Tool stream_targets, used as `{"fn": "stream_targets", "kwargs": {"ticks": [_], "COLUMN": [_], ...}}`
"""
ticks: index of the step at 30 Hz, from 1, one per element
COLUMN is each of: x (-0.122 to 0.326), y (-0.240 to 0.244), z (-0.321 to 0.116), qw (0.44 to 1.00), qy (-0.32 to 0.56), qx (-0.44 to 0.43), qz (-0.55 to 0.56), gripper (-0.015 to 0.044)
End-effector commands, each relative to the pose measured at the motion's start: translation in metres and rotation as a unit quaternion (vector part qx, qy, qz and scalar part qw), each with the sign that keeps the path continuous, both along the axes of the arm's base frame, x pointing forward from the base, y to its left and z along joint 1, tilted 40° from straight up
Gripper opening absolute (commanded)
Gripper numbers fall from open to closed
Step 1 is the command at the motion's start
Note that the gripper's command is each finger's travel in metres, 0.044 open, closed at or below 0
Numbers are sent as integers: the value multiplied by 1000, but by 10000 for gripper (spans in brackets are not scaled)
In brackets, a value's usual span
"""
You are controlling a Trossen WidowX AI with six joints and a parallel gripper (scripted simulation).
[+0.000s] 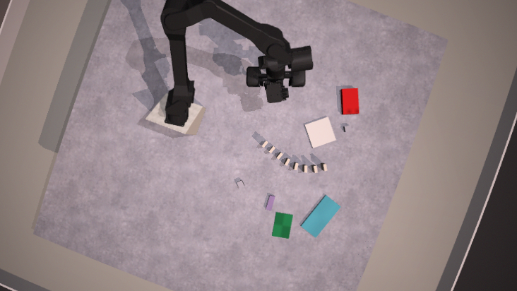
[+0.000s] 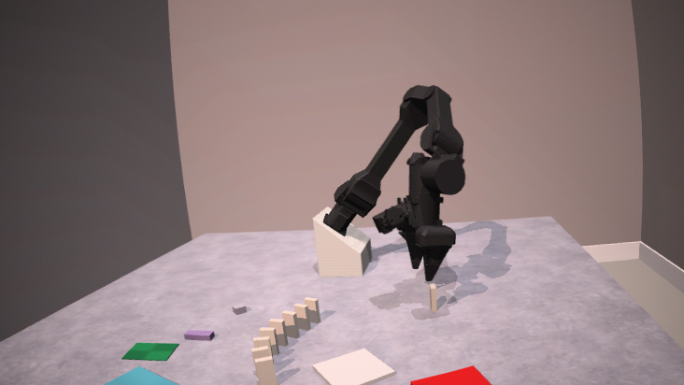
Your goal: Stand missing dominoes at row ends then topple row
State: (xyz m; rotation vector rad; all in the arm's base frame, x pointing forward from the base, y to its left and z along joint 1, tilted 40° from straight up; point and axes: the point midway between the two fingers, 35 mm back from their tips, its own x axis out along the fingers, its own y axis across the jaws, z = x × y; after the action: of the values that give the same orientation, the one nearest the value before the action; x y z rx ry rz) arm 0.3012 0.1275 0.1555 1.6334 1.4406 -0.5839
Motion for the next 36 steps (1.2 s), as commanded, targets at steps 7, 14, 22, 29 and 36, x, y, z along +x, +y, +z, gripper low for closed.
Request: {"fn": "stream_targets", "kwargs": {"ticks": [7, 14, 22, 29, 36], "x": [-15, -6, -5, -4, -4], "y": [0, 32, 43, 50, 51], "z": [28, -11, -23, -31, -32], "qw": [994, 994, 994, 994, 994], "qy": [84, 84, 84, 84, 84], "qx": [63, 64, 65, 65, 66], "qz": [-39, -39, -39, -39, -39], "gripper": [440, 440, 440, 440, 309]}}
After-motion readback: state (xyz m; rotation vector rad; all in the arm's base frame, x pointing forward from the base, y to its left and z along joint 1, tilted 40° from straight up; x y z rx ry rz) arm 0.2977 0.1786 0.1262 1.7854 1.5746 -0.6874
